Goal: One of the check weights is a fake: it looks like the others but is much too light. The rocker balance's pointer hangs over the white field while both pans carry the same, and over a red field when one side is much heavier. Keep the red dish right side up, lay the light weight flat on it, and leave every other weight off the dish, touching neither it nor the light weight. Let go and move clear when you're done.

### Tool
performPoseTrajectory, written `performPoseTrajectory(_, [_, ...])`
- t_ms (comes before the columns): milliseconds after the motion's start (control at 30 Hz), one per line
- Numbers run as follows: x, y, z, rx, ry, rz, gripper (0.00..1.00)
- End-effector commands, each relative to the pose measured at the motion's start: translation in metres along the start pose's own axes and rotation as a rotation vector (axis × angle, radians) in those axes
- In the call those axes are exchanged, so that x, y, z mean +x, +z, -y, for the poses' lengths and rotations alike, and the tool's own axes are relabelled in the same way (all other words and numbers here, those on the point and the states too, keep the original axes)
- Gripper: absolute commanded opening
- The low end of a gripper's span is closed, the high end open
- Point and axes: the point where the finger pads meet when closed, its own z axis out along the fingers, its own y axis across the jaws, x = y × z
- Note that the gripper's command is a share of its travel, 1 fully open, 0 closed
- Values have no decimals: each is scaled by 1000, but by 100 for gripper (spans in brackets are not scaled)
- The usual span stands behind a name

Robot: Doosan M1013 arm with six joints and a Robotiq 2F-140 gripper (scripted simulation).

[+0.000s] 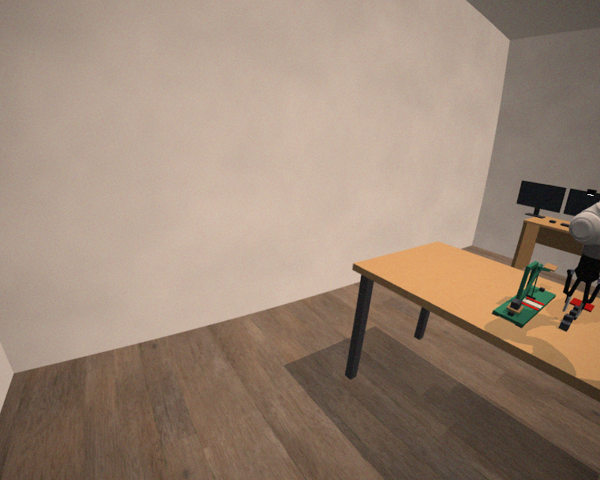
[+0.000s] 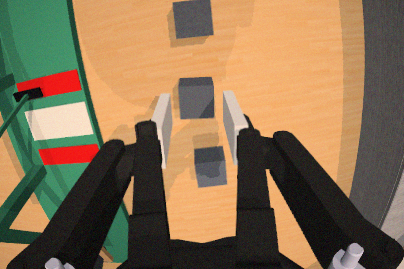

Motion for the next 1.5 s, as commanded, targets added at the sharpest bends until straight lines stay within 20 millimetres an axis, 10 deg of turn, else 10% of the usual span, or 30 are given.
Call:
performPoseTrajectory(0, [-2, 2, -1, 2, 3, 2, 35])
performPoseTrajectory(1467, [-2, 38, -1, 2, 3, 2, 35])
